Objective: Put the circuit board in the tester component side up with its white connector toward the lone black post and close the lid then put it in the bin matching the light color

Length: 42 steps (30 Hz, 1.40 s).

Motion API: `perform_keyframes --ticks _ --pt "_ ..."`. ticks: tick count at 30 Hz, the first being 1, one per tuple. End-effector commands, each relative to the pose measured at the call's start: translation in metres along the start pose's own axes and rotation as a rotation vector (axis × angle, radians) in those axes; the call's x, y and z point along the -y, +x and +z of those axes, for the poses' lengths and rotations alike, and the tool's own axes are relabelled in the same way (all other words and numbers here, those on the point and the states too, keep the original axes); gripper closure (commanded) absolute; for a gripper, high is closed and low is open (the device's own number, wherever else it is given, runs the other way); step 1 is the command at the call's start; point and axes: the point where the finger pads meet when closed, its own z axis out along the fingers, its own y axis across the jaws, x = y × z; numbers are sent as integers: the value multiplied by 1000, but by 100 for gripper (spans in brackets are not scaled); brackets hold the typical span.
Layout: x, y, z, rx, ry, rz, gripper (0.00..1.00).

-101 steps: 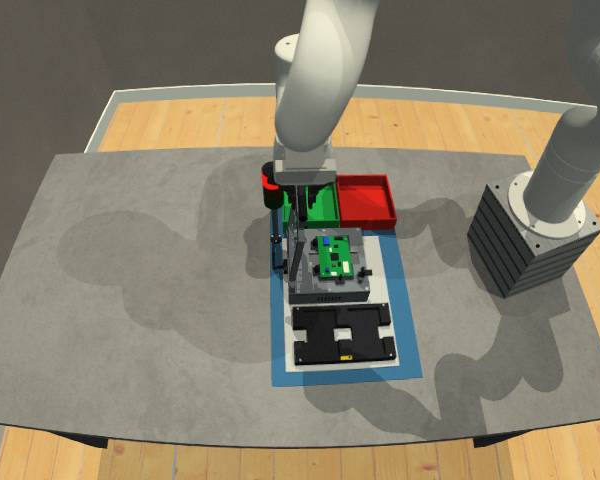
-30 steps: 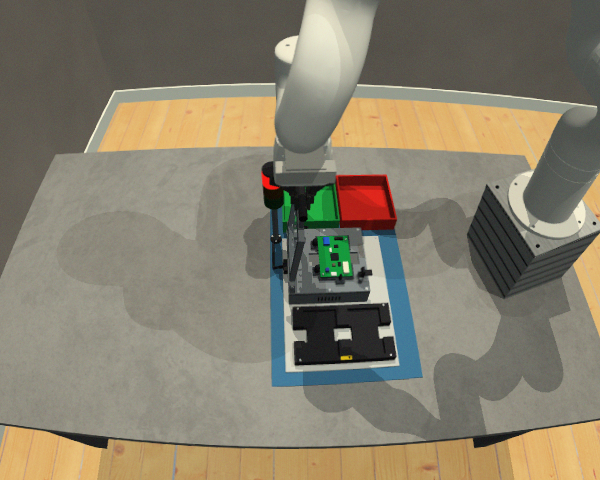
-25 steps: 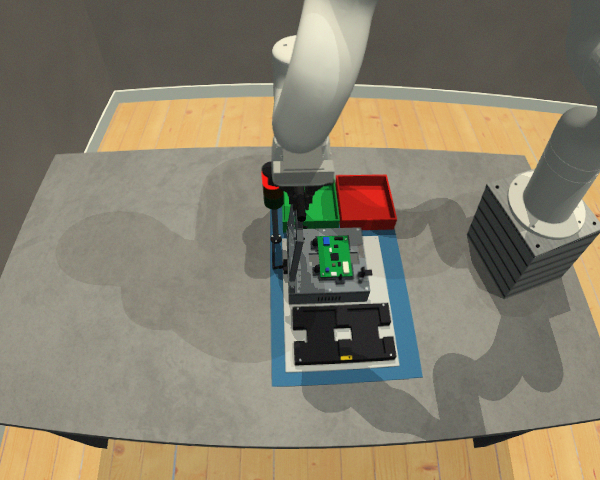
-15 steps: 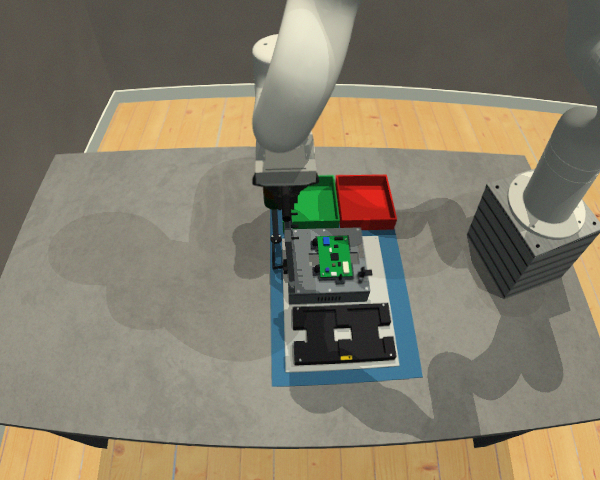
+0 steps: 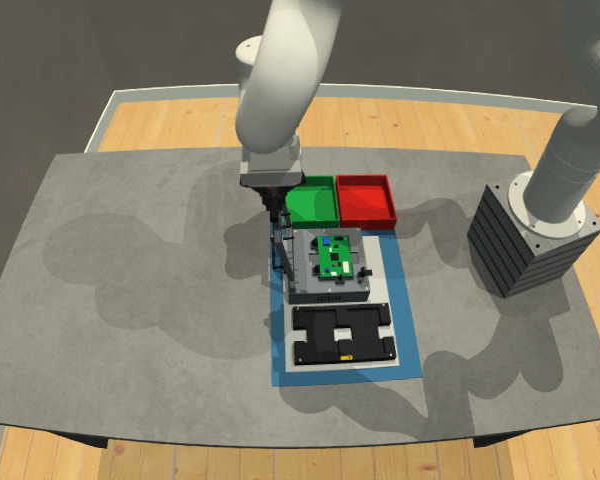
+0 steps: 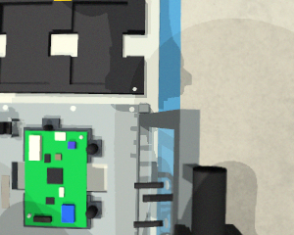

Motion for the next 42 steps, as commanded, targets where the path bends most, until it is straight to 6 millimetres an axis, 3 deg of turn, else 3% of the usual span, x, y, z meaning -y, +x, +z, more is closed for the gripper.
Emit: perform_keyframes --ticks 1,4,5,42 --pt "-2 0 -1 0 -2 0 100" --pt "-2 0 -1 0 -2 0 100" --pt "-2 0 -1 0 -2 0 48" --pt "-2 0 -2 0 -2 0 48"
